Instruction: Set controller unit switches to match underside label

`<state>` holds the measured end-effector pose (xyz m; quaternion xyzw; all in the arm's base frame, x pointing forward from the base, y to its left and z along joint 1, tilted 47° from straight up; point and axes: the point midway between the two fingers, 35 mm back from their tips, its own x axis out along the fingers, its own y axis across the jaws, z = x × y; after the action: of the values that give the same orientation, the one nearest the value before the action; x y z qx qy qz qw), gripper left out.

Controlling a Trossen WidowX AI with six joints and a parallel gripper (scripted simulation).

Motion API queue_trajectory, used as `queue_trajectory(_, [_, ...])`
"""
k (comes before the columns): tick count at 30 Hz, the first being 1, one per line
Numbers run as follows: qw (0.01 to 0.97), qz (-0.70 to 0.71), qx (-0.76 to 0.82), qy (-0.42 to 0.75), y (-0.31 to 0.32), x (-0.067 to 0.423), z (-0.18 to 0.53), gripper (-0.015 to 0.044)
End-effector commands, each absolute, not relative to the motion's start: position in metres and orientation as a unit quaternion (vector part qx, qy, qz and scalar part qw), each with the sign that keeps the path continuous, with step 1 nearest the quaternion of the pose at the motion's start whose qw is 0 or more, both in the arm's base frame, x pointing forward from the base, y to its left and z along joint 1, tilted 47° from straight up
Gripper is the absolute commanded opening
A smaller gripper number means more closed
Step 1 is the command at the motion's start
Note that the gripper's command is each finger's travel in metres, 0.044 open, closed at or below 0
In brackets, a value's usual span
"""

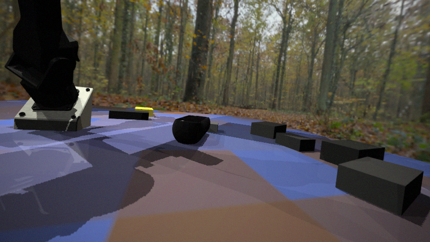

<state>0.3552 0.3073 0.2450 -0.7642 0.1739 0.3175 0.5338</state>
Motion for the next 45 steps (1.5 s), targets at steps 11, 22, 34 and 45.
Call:
queue_trajectory(11, [0.487,0.253,-0.655,0.519,0.138,0.413,0.125,0.0000])
queue_trajectory(22, [0.391,0.174,-0.482,0.765,-0.013,0.386,0.056,0.0000])
queue_trajectory(34, [0.377,0.167,-0.459,0.787,-0.028,0.381,0.051,0.0000])
queue_trajectory(45, [0.384,0.158,-0.494,0.764,-0.024,0.368,0.062,0.0000])
